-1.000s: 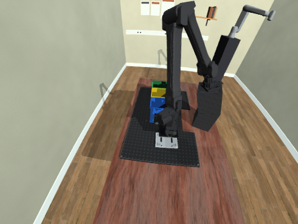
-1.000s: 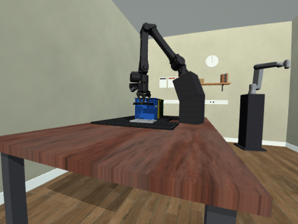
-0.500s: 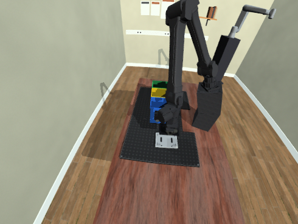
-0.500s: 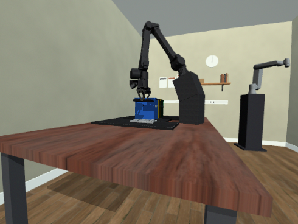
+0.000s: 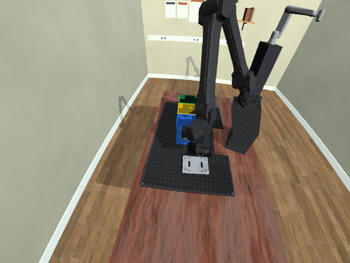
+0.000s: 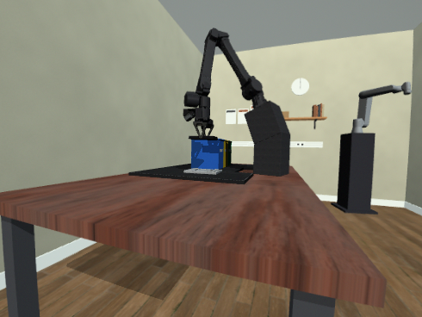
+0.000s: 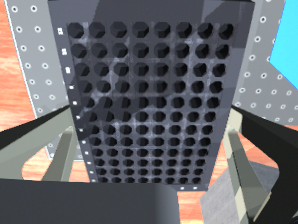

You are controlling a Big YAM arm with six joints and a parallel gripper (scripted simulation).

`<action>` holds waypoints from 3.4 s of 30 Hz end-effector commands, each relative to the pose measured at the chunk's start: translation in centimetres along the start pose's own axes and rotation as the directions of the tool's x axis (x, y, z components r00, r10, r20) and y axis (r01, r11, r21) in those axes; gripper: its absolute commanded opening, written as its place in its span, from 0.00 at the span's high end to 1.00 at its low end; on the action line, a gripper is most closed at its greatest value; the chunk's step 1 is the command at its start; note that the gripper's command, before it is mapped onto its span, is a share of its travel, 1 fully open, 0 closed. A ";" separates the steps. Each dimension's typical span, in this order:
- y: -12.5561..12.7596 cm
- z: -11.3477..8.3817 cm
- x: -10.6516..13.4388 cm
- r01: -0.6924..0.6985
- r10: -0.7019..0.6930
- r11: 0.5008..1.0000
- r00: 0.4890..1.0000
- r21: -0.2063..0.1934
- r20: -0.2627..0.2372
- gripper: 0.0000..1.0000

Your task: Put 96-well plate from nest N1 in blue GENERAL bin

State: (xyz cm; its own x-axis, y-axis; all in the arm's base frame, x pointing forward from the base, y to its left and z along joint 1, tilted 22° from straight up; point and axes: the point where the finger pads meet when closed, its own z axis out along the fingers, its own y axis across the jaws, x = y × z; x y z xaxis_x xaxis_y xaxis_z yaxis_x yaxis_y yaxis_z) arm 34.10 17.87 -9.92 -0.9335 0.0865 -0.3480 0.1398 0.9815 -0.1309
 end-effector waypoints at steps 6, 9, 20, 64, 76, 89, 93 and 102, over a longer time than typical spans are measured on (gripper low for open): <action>0.8 -1.9 -0.1 0.004 -0.003 1.000 1.000 -0.012 0.011 1.00; 0.6 -2.4 0.2 0.005 -0.005 1.000 1.000 -0.009 0.008 1.00; 0.6 -3.9 0.2 0.005 -0.005 1.000 1.000 -0.009 0.007 1.00; 1.0 -5.8 0.0 0.008 -0.008 1.000 1.000 -0.009 0.006 1.00; 1.0 -5.8 0.0 0.008 -0.008 1.000 1.000 -0.009 0.006 1.00; 1.0 -5.8 0.0 0.008 -0.008 1.000 1.000 -0.009 0.006 1.00; -0.6 -5.8 -0.7 -0.013 0.013 1.000 1.000 -0.015 0.015 1.00; -3.5 -5.8 -1.3 -0.013 0.013 1.000 1.000 -0.014 0.016 1.00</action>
State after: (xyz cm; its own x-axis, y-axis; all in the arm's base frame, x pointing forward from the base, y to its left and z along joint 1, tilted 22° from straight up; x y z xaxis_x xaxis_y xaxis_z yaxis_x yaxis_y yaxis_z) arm 31.92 15.94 -4.55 -0.9339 0.1001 -0.3432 0.1534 0.9793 -0.1319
